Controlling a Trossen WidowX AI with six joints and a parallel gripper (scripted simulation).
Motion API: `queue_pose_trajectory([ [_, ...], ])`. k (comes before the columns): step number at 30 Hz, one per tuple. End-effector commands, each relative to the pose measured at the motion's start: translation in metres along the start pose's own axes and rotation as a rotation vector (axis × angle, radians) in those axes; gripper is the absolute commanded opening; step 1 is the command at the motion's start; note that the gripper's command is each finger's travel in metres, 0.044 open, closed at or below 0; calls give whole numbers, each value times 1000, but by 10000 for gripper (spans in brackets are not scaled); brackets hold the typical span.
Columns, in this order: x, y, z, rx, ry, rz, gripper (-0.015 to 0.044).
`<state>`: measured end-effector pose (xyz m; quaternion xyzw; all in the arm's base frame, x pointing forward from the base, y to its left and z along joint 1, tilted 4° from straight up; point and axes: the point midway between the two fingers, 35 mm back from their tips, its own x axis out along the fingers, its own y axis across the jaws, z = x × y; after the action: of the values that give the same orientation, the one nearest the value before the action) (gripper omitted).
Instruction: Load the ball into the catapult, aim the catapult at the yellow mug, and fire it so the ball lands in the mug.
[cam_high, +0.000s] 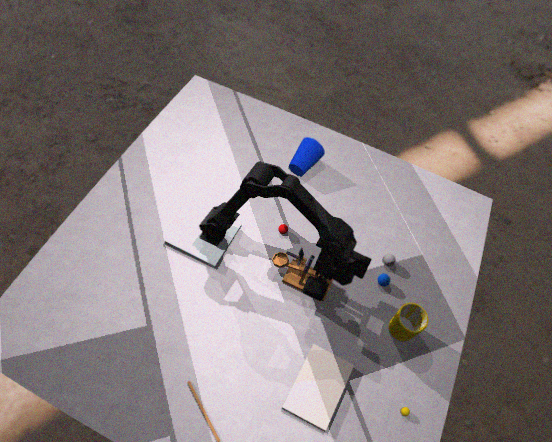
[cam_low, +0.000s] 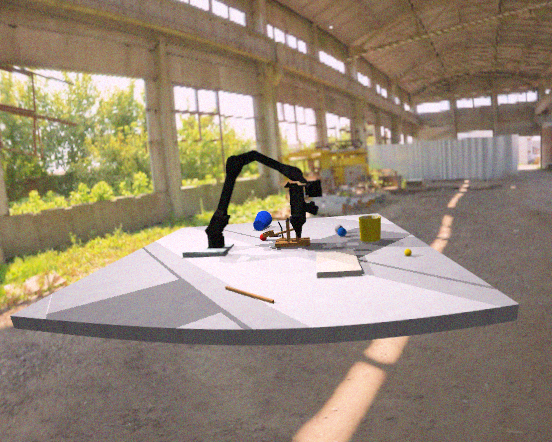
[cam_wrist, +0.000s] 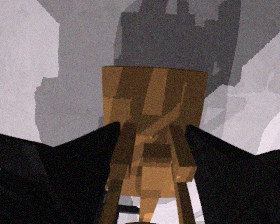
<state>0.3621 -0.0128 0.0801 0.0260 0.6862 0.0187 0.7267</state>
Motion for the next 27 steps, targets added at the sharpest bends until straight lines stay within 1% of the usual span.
queue_pose_trajectory([
  [1, 5, 0, 0, 4, -3, 0, 0],
  [9, 6, 0, -1, -1, 3, 0, 0],
  [23, 3, 0, 0, -1, 3, 0, 368],
  [24, -4, 0, 1, -1, 3, 0, 394],
  [26, -30, 0, 3, -1, 3, 0, 440],
  [27, -44, 0, 4, -1, 3, 0, 440],
])
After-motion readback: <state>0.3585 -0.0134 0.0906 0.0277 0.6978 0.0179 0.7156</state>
